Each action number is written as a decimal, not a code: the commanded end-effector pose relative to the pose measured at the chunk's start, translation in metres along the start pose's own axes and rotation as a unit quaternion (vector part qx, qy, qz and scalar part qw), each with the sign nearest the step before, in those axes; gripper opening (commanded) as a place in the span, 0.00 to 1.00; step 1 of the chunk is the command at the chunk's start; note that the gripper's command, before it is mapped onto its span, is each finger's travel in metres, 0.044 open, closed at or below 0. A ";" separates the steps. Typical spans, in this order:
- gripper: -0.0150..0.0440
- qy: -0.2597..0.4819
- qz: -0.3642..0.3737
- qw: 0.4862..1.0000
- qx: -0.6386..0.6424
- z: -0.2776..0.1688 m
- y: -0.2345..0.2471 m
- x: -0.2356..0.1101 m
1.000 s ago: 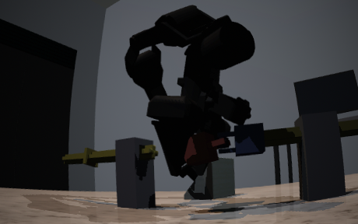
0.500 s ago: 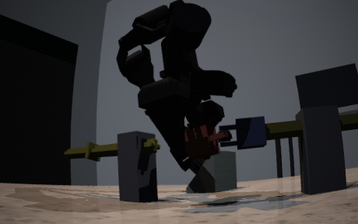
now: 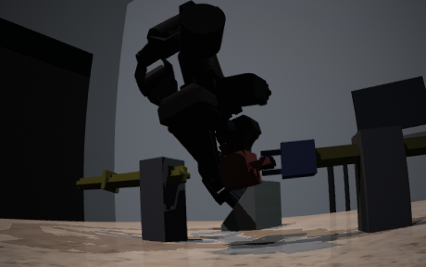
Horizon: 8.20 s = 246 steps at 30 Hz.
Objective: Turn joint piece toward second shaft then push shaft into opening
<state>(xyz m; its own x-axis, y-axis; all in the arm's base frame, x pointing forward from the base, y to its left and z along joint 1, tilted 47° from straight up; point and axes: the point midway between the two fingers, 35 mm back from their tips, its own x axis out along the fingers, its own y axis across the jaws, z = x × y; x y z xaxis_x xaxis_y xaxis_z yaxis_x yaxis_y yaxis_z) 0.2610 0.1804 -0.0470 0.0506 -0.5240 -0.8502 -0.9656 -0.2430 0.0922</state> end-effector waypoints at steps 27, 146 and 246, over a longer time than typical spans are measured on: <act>1.00 0.023 -0.068 0.896 0.438 0.035 0.000 -0.108; 1.00 0.001 -0.048 0.002 0.999 -0.061 -0.002 -0.031; 0.56 0.000 -0.047 0.002 0.999 0.000 0.000 0.029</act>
<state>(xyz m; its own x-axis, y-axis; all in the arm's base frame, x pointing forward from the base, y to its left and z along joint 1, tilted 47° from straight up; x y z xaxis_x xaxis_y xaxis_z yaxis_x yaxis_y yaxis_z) 0.2619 0.1657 -0.0718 0.0726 -0.5950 -0.8004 0.9660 0.2417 -0.0920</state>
